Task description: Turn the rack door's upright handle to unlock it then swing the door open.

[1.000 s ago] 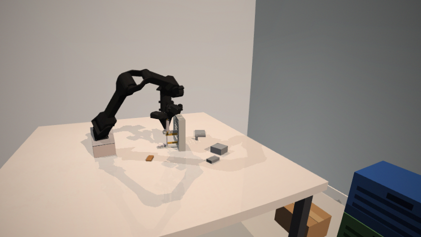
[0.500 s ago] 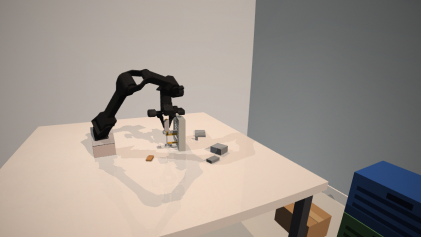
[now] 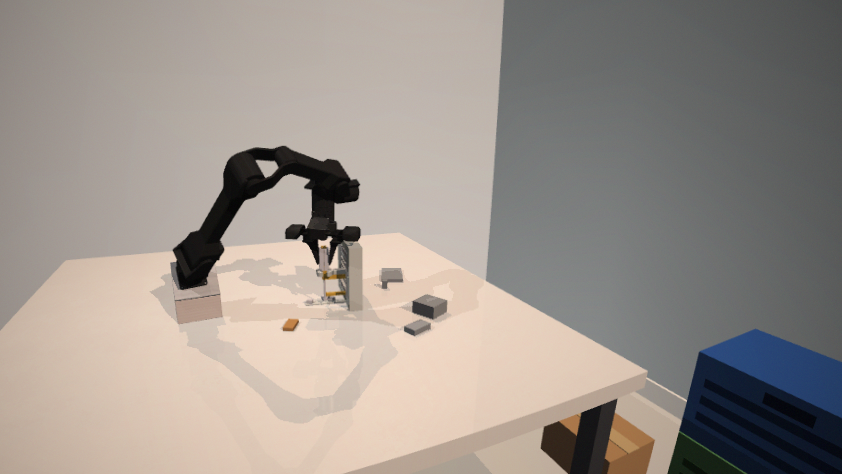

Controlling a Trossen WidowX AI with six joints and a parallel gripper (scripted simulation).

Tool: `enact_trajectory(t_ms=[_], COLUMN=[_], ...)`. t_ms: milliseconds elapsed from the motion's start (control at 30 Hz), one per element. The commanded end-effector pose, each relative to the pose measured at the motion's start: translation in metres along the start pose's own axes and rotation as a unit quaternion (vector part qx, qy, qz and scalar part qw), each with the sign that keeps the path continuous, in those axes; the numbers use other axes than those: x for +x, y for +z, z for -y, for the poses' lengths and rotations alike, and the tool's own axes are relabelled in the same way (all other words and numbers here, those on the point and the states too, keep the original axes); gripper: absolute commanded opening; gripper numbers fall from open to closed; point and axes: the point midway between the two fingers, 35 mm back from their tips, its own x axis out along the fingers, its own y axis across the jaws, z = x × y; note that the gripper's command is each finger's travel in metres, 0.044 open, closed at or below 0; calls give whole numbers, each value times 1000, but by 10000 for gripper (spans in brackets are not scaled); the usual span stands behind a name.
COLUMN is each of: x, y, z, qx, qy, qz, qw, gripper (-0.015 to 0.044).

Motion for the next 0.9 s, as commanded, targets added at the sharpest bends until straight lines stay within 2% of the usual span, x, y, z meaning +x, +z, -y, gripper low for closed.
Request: enact_trajectory(t_ms=[0, 33, 367, 467, 667, 867], x=[0, 0, 0, 0, 0, 0], y=[-1, -1, -1, -1, -1, -1], z=[-1, -1, -1, -1, -1, -1], qx=[14, 14, 14, -2, -146, -291], qy=[2, 2, 2, 2, 3, 3], qz=[-2, -2, -2, -2, -1, -1], qw=[1000, 1000, 1000, 1000, 989, 957], gripper=[23, 23, 285, 295, 295, 295])
